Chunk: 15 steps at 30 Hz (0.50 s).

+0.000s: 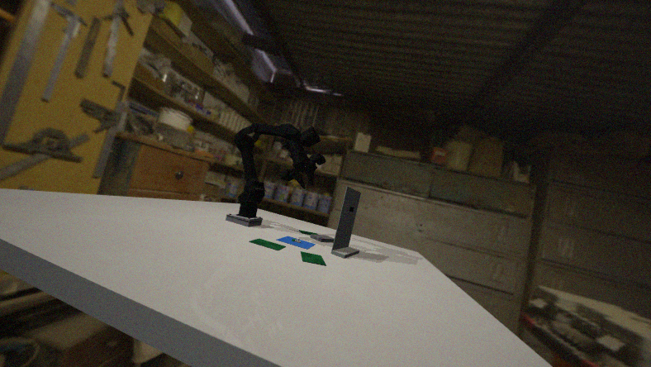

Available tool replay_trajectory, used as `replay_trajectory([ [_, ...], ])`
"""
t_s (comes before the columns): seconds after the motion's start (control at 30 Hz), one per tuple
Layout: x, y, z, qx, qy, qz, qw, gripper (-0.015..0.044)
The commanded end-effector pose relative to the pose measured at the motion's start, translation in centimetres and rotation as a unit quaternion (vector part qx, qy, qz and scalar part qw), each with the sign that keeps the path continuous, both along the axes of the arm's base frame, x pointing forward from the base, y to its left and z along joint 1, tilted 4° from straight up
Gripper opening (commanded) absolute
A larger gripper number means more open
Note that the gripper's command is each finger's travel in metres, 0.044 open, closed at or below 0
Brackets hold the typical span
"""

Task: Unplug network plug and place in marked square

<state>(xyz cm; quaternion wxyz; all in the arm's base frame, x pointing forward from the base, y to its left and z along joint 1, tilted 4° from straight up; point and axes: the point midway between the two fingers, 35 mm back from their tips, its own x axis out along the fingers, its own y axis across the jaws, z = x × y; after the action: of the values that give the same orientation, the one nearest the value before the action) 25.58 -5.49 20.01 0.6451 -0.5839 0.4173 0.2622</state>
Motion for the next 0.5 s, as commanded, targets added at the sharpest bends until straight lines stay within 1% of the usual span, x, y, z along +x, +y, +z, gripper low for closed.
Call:
replay_trajectory([
  [0.0, -0.16, -0.02, 1.11, -0.001, 0.000, -0.003, 1.000, 0.0156],
  [0.1, -0.23, 0.01, 1.55, -0.001, 0.000, -0.003, 1.000, 0.0156],
  [0.47, -0.23, 0.01, 1.55, -0.001, 0.000, -0.003, 1.000, 0.0440],
])
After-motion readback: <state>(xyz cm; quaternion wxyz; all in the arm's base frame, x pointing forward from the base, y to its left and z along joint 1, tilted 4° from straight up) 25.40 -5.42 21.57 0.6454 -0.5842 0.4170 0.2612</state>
